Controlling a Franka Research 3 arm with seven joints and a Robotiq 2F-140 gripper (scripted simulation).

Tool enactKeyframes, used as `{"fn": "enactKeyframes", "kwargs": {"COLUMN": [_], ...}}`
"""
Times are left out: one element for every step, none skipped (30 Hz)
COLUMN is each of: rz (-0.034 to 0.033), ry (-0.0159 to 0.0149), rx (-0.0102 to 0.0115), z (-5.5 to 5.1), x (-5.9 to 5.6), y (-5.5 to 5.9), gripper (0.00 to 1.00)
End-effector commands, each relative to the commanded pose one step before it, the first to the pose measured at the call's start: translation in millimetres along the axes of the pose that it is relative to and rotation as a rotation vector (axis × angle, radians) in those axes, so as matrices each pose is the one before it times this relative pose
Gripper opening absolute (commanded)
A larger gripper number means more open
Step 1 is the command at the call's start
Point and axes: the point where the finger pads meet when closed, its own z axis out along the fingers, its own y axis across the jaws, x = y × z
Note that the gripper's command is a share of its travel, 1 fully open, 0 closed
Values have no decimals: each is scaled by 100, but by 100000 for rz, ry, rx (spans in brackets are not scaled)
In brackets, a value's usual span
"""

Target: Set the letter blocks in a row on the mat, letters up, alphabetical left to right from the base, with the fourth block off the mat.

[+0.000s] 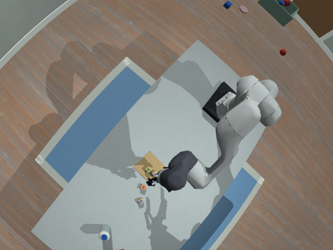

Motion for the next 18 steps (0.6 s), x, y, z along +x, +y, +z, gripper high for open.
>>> {"fn": "enactKeyframes", "kwargs": {"rz": [-368,0,0,0,0,0,0,0,0,0,0,0,0,57,380,976,1794,2785], "ry": [195,0,0,0,0,0,0,0,0,0,0,0,0,0,1,3,4,6], "rx": [197,0,0,0,0,0,0,0,0,0,0,0,0,1,6,15,28,43], "z": [-177,0,0,0,0,0,0,0,0,0,0,0,0,0,3,7,14,21], "x": [23,0,0,0,0,0,0,0,0,0,0,0,0,-1,-5,-14,-25,-39], "y": [-48,0,0,0,0,0,0,0,0,0,0,0,0,0,1,2,5,8], "gripper": [100,100,100,100,100,100,100,100,100,100,100,100,100,100,100,100,100,100]}}
